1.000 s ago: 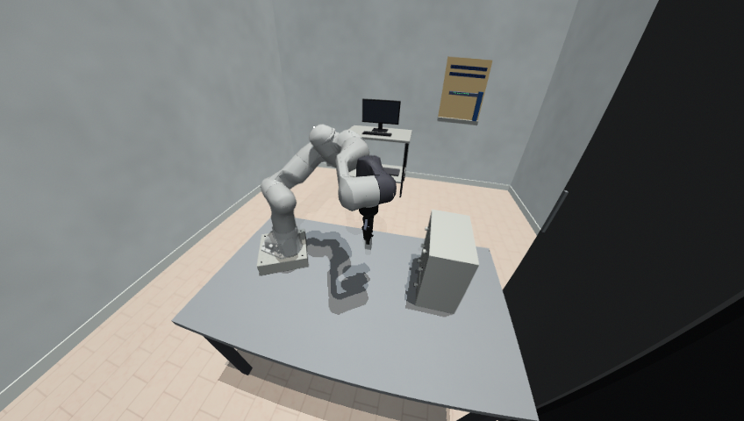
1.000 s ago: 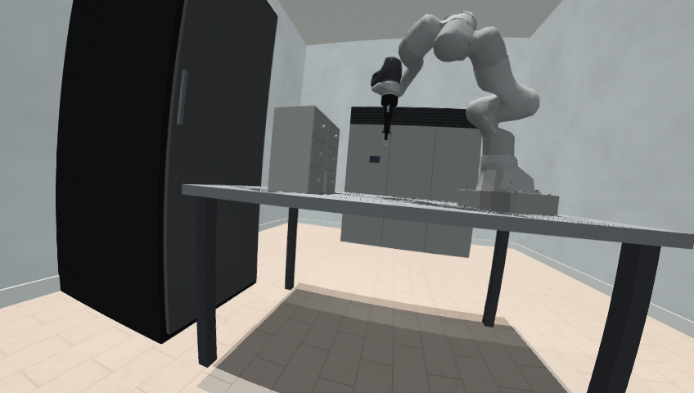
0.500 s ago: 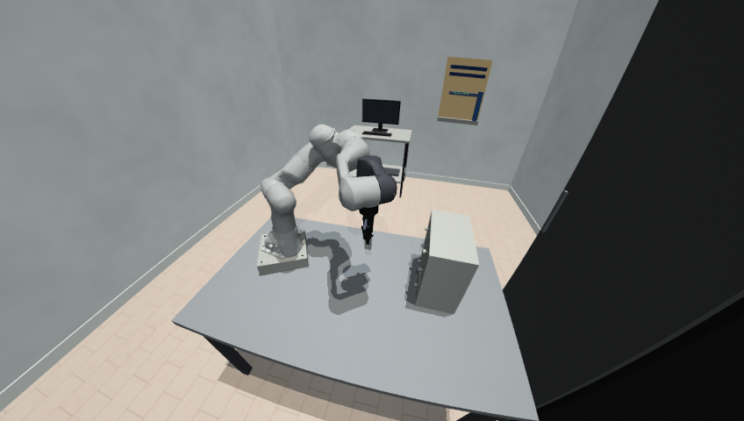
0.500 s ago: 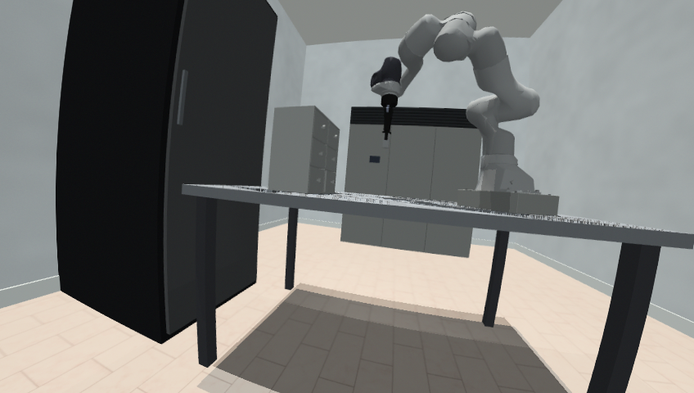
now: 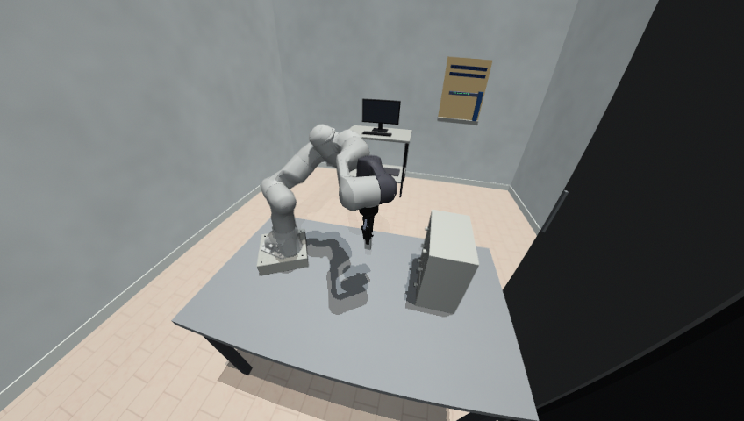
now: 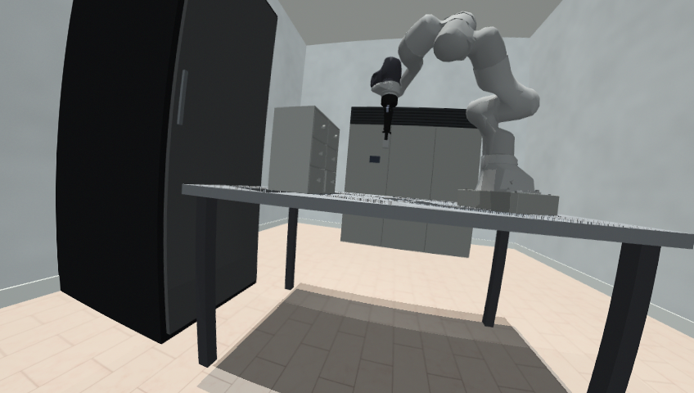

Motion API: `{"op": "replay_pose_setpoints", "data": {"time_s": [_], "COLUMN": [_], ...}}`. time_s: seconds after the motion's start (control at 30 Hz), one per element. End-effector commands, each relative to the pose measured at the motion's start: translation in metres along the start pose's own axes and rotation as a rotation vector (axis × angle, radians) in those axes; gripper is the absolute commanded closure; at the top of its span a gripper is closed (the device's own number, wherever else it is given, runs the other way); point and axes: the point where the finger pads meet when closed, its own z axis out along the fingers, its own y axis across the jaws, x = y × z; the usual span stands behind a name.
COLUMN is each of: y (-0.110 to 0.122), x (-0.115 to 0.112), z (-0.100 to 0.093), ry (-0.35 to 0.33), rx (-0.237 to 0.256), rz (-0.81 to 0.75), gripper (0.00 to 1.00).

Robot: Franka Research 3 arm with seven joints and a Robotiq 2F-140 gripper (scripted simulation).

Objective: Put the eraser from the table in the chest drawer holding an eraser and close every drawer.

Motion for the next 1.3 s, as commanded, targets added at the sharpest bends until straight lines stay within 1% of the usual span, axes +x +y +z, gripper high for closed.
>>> {"op": "replay_pose_setpoints", "data": {"time_s": [0.0, 0.07, 0.1, 1.27], "y": [-0.0002, -0.0002, 0.0000, 0.0000], "x": [-0.0011, -0.0011, 0.0000, 0.0000], "z": [-0.0002, -0.0002, -0.0001, -0.0001], "ry": [-0.004, -0.004, 0.000, 0.000], "rx": [0.001, 0.001, 0.000, 0.000], "rz": [0.006, 0.006, 0.001, 0.001], "gripper": [1.00, 1.00, 0.00, 0.00]}}
